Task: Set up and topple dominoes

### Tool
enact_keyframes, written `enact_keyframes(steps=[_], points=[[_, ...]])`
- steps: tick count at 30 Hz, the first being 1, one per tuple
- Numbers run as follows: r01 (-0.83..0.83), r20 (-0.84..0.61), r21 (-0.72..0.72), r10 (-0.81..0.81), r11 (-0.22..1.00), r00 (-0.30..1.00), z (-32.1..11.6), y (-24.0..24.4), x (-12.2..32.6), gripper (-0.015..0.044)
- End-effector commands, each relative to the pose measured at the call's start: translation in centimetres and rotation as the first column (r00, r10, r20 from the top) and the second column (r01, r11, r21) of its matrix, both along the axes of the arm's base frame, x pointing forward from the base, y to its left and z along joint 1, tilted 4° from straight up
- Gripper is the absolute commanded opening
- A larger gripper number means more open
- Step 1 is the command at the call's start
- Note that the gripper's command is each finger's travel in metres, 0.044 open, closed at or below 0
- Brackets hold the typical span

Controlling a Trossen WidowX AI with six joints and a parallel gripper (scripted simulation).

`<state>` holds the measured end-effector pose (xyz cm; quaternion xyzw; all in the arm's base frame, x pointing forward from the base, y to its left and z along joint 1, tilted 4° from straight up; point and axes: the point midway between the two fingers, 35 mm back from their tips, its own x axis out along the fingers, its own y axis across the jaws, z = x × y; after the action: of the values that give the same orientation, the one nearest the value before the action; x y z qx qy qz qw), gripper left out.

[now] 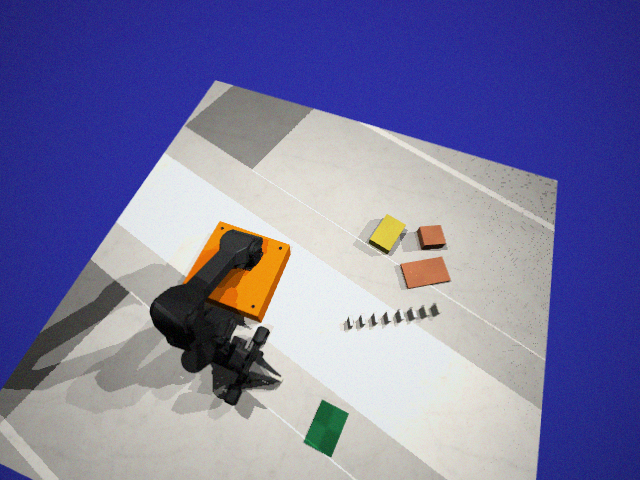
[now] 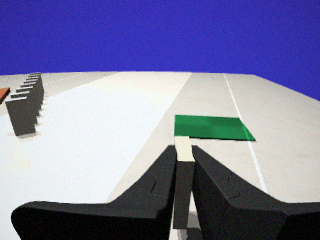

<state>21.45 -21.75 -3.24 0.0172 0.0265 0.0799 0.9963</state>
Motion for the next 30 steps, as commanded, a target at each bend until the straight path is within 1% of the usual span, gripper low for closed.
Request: enact_keyframes(steps=[1, 10, 26, 30], points=[[-0.001, 0.001, -0.017, 0.001, 1.000, 1.000, -0.6, -0.1, 0.1, 0.0022], [-0.001, 0.001, -0.017, 0.001, 1.000, 1.000, -0.6, -0.1, 0.1, 0.0022], [-0.001, 0.001, -0.017, 0.001, 1.000, 1.000, -0.5, -0.1, 0.1, 0.0440], [-0.002, 0.001, -0.012, 0.002, 1.000, 1.000, 2.4, -0.3, 0.1, 0.0440]])
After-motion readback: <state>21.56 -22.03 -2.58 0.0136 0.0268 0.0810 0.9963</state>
